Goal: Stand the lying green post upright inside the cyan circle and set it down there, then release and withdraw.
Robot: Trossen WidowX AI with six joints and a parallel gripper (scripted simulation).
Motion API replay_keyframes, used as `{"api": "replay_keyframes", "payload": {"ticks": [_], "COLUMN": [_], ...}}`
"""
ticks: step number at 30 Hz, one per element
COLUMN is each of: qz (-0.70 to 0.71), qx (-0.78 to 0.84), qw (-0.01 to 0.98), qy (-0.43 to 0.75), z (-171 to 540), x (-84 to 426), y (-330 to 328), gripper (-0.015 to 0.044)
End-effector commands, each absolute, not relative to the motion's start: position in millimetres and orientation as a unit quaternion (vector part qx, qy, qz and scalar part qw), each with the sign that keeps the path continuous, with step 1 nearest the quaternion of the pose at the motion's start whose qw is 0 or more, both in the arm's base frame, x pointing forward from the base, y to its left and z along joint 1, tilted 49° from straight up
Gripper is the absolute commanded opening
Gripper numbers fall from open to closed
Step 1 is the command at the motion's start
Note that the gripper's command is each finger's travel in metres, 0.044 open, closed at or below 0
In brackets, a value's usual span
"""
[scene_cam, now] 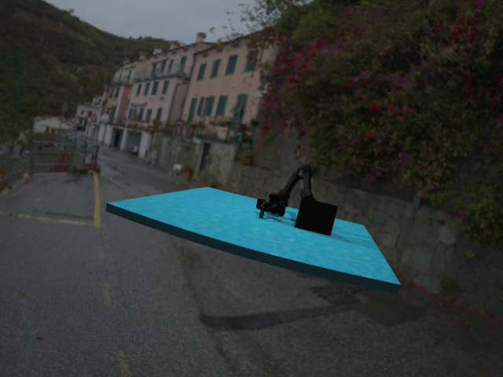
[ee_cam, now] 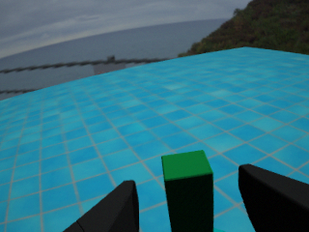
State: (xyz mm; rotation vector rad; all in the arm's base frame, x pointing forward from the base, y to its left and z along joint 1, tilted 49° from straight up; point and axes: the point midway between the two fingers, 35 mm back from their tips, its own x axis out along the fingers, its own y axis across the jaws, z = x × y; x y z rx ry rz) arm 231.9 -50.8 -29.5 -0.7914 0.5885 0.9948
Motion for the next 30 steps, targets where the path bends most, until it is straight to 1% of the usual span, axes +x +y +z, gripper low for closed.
{"api": "replay_keyframes", "payload": {"ticks": [1, 5, 6, 27, 30], "qz": [0.458, 0.458, 0.458, 0.458, 0.466], "qx": [-0.366, -0.366, -0.366, -0.367, -0.345], "qw": [0.764, 0.764, 0.764, 0.766, 0.752], "qy": [0.269, 0.269, 0.269, 0.262, 0.315], "z": [-29, -29, -29, 33, 26], "x": [232, 232, 232, 235, 235], "y": [-51, -51, -51, 16, 20], "gripper": [0.0285, 0.039, 0.04, 0.04, 0.04]}}
